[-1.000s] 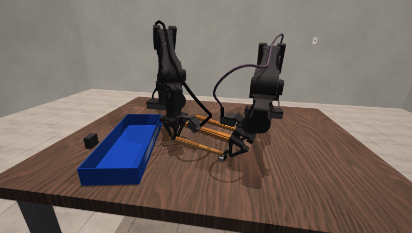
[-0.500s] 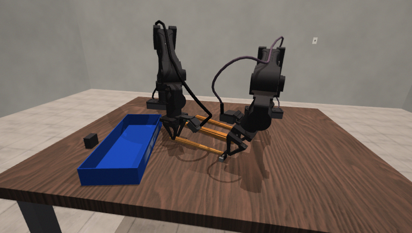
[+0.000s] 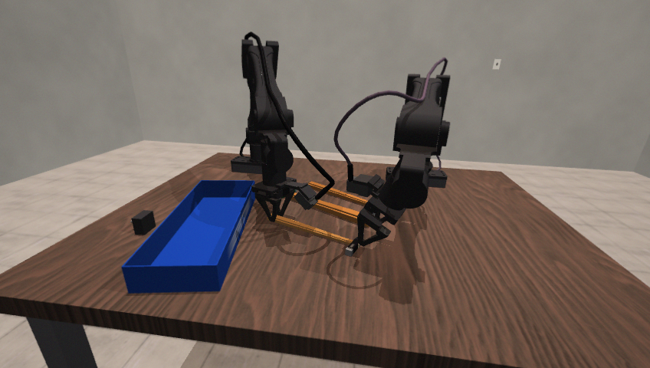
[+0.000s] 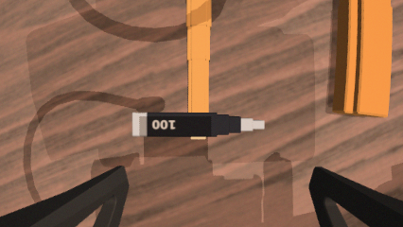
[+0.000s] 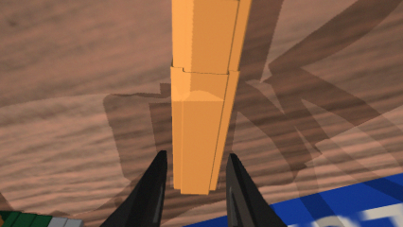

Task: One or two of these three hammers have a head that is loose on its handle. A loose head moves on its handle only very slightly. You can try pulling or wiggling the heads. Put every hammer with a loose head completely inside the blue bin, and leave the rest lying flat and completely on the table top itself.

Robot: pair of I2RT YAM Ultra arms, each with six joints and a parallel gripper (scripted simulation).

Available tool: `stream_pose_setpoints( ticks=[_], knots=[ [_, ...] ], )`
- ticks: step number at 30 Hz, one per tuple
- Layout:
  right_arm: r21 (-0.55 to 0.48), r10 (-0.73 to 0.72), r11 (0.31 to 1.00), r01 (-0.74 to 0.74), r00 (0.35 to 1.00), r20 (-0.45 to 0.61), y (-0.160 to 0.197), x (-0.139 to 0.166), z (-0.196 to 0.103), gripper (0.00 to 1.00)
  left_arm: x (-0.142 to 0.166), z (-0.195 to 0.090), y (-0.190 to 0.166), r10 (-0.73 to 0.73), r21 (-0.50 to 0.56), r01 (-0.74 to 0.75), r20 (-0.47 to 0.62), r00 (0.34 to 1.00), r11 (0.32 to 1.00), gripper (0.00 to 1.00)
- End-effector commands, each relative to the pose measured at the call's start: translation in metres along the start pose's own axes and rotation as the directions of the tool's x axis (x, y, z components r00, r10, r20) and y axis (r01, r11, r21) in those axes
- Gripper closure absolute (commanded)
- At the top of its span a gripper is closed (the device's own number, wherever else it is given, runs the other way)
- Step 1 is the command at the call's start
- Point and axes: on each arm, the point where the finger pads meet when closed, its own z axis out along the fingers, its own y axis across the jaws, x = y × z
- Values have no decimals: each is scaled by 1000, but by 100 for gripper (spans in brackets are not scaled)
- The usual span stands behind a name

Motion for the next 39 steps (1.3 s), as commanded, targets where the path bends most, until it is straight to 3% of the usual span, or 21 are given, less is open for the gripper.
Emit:
stream_pose_setpoints(
  ticks=[1,2,3,22,26,27,31,39],
  knots=[
    [-7,-6,1000,6,1000,-12,1,4,-1,65,-3,-8,3,11,-14,-11,1,1000,1000,0],
    [-12,0,1000,-1,1000,-17,3,5,-3,54,-3,-8,3,11,-14,-11,1,1000,1000,0],
    [5,2,1000,-2,1000,-11,1,3,-9,52,-3,-8,3,11,-14,-11,1,1000,1000,0],
    [29,6,1000,-7,1000,27,-1,-8,-42,52,-3,-8,3,11,-14,-11,1,1000,1000,0],
    [29,11,1000,-12,1000,27,-2,-7,-56,7,-3,-8,3,11,-14,-11,1,1000,1000,0],
    [29,13,999,-14,1000,27,-3,-6,-62,0,-3,-8,3,11,-14,-11,1,1000,1000,0],
    [30,4,1000,-5,1000,27,-3,-6,-85,0,-3,-8,3,11,-14,-11,1,1000,1000,0],
    [-17,-1,1000,0,1000,-22,0,2,-63,0,-3,-8,3,11,-14,-11,1,1000,1000,0]
  ],
)
